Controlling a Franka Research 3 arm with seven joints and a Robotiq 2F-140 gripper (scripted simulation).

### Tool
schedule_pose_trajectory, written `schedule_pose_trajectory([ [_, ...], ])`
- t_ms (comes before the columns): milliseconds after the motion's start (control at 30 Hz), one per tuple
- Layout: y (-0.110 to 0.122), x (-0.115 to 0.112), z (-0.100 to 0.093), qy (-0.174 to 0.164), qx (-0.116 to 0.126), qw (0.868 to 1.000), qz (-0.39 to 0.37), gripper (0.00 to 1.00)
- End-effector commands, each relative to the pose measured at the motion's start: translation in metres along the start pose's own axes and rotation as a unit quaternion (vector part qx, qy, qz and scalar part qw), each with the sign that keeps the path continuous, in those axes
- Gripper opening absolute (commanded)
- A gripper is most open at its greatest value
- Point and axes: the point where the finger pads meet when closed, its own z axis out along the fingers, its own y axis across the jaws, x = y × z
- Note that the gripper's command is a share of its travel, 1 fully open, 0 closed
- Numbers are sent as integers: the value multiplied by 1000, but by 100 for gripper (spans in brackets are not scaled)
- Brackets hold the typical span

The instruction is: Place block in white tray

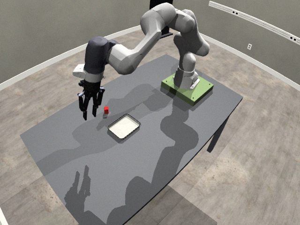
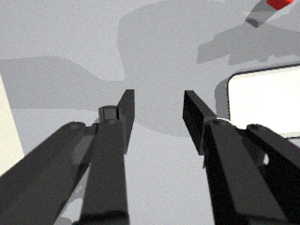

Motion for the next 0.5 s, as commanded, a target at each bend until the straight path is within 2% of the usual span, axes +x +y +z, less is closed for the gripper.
schedule_pose_trajectory([
  [0, 39, 45, 36, -20, -10, 995, 95, 38],
  [67, 70, 67, 53, -25, -36, 987, 151, 38],
  [100, 83, 81, 63, -25, -36, 987, 151, 38],
  [200, 139, 117, 91, -31, -66, 973, 219, 38],
  [267, 165, 131, 102, -33, -79, 965, 248, 38],
  [367, 182, 138, 109, -35, -87, 959, 267, 38],
  [467, 183, 139, 109, -35, -87, 959, 268, 38],
])
